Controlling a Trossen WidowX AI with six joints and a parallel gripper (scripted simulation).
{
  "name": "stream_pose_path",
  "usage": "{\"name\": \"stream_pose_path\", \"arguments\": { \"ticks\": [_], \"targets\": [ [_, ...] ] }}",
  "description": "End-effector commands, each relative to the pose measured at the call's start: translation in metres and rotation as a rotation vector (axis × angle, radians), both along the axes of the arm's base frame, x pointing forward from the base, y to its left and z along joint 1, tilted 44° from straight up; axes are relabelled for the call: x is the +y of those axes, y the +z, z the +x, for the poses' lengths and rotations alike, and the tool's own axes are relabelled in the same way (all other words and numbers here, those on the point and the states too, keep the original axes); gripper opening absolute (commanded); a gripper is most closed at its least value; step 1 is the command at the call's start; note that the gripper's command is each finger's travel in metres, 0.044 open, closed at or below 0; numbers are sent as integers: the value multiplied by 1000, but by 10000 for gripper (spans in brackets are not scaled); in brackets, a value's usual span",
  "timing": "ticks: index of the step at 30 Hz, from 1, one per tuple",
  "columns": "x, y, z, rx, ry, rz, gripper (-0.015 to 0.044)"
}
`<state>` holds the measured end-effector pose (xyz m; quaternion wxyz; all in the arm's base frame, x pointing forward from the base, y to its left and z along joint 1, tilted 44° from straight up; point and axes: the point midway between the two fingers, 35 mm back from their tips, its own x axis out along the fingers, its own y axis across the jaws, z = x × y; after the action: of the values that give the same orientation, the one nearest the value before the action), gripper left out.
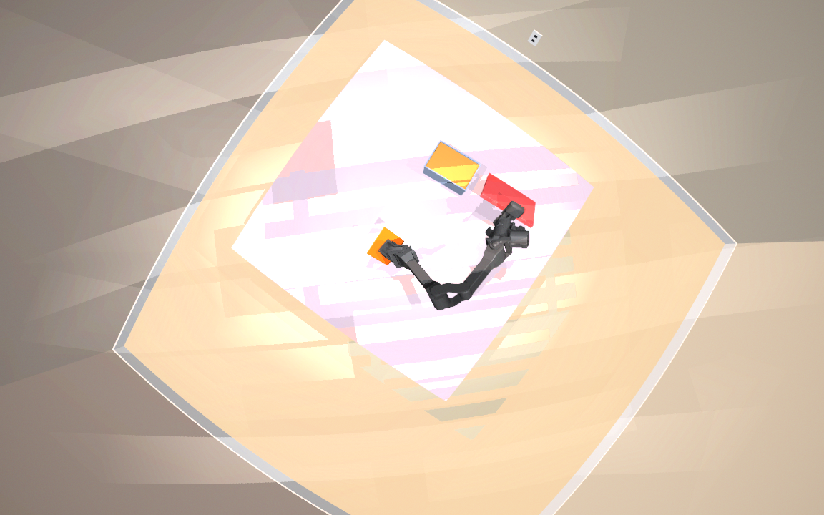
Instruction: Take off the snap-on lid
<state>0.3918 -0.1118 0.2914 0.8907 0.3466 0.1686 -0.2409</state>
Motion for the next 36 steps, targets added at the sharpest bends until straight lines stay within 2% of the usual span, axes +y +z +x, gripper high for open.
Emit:
{"name": "stream_pose_path", "arguments": {
  "ticks": [1,36],
  "targets": [
    [0,-4,1,0,12,0,0],
    [-20,-24,4,0,12,-2,0]
  ]
}}
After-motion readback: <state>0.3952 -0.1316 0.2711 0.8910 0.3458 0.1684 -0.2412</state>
